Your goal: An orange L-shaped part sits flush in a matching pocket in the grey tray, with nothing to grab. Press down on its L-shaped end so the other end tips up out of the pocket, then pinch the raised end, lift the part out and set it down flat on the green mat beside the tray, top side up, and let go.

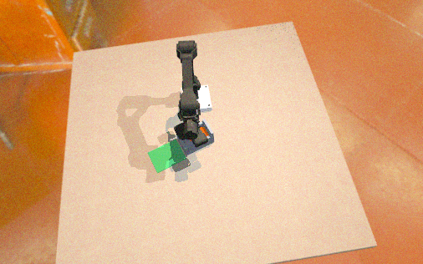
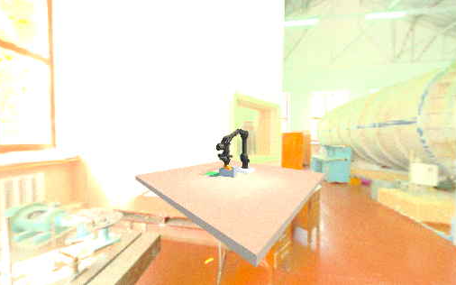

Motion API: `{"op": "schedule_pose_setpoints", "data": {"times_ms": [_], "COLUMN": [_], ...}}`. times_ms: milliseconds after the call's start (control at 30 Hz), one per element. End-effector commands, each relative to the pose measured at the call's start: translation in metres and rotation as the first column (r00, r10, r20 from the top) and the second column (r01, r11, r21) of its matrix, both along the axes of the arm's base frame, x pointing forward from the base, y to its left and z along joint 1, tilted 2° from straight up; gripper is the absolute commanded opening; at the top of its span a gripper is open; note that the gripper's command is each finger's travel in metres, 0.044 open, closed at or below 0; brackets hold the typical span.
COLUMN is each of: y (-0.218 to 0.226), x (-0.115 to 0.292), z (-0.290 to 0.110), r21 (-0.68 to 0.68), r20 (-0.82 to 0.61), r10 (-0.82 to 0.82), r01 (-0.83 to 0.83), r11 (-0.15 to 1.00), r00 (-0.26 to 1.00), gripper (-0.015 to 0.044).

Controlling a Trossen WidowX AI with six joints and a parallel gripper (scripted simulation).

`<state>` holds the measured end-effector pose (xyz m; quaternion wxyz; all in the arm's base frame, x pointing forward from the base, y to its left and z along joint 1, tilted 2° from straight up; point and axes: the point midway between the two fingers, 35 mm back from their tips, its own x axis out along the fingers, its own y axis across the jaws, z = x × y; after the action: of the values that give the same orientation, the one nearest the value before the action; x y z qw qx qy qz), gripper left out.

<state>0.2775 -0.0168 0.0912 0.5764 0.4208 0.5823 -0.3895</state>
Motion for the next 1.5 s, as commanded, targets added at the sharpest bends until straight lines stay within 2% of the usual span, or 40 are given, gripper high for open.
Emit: {"op": "schedule_pose_setpoints", "data": {"times_ms": [0,1467], "y": [0.0,-0.003], "x": [0.001,-0.001], "z": [0.008,0.071], "r21": [0.0,-0.001], "r20": [0.006,0.005], "r10": [0.0,0.0], "r01": [0.0,0.0], "r11": [1.0,1.0], "r00": [1.0,1.0], "gripper": [0.0,0.0]}}
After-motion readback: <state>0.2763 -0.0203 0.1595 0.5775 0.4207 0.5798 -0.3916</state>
